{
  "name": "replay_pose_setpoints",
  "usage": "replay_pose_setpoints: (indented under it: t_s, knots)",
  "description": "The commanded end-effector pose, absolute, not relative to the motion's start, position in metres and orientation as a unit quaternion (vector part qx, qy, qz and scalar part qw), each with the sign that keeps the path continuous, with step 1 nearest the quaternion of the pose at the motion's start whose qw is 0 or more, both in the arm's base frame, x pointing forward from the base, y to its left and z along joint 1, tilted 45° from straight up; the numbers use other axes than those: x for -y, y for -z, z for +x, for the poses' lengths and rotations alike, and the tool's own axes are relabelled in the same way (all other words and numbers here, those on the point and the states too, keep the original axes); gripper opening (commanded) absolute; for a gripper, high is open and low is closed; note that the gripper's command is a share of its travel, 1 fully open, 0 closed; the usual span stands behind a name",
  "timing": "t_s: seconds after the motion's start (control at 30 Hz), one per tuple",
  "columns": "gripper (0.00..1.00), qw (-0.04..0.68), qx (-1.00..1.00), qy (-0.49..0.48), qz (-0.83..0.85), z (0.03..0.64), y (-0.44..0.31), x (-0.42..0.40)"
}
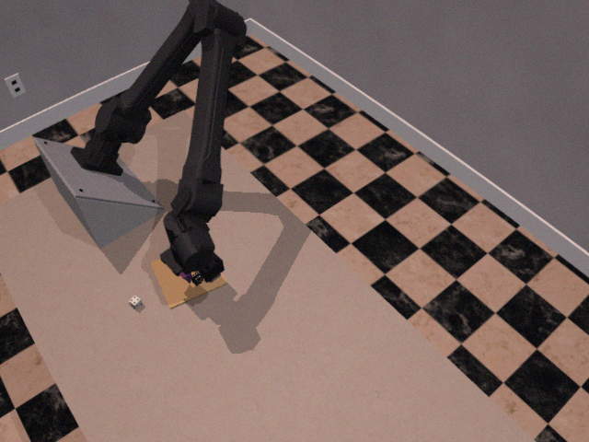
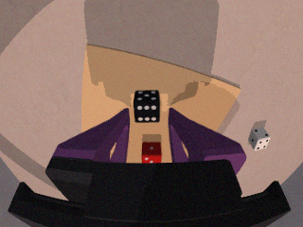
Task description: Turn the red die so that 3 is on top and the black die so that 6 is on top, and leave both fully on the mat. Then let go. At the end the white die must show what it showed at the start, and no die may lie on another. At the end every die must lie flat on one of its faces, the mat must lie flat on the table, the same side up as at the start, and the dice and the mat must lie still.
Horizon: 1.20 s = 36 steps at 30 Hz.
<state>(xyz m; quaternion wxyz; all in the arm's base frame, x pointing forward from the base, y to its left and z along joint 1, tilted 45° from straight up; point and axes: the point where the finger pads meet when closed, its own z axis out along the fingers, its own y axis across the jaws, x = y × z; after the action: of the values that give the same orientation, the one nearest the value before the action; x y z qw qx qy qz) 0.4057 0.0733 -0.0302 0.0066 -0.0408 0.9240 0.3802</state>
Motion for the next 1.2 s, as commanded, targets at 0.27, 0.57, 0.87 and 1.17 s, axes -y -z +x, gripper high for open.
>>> replay_pose_setpoints:
  t_s: [0.27,0.57,0.87,1.17]
  knots:
    - [0.35,0.044,-0.926,-0.372,-0.050,0.431,-0.025,-0.026]
    - [0.35,0.043,-0.926,-0.372,-0.049,0.430,-0.048,-0.002]
    - [1.00,0.032,-0.925,-0.375,-0.054,0.424,-0.043,-0.010]
    - [1.00,0.031,-0.925,-0.375,-0.054,0.424,-0.043,-0.010]
